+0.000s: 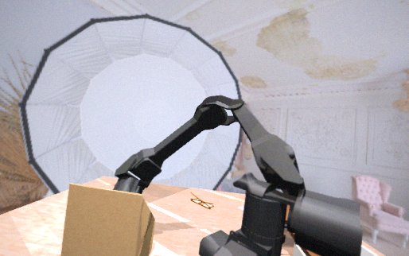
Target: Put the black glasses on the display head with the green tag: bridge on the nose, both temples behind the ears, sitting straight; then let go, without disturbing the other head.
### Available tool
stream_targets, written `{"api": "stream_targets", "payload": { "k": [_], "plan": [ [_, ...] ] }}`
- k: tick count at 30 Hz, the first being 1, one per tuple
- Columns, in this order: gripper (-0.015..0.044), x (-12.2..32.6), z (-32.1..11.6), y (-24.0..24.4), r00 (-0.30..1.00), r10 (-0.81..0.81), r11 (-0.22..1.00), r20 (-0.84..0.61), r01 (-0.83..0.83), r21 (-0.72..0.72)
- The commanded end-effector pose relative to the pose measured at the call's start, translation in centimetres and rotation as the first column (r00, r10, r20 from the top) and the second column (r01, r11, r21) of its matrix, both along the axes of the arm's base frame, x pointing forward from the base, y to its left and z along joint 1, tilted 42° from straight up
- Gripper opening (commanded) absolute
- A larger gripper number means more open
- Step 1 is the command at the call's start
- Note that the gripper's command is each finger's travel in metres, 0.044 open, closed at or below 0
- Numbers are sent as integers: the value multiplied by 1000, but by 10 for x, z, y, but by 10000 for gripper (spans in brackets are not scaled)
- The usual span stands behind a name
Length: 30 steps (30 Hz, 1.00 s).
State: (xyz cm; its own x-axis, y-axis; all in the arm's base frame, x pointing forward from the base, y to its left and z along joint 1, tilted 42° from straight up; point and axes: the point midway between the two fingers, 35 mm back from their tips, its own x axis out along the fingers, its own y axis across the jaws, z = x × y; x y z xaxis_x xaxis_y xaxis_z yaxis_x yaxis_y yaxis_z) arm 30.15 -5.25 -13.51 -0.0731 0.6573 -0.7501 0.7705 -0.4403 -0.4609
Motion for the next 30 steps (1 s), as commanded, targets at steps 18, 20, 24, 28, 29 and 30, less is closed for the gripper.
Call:
{"api": "stream_targets", "payload": {
  "k": [18, 20, 24, 28, 29, 30],
  "plan": [
    [0, -12, -2, -1, 1000, -15, 1000, 5, 15, 0],
    [0, -13, -1, -1, 1000, -15, 1000, 5, 15, 0],
    [0, -15, -1, -1, 1000, -15, 1000, 4, 15, 0],
    [0, -18, -1, -1, 1000, -15, 1000, 4, 15, 0],
    [0, -18, -1, -1, 1000, -15, 1000, 4, 15, 0],
    [0, -19, -1, -1, 1000, -15, 1000, 4, 15, 0]
  ]
}}
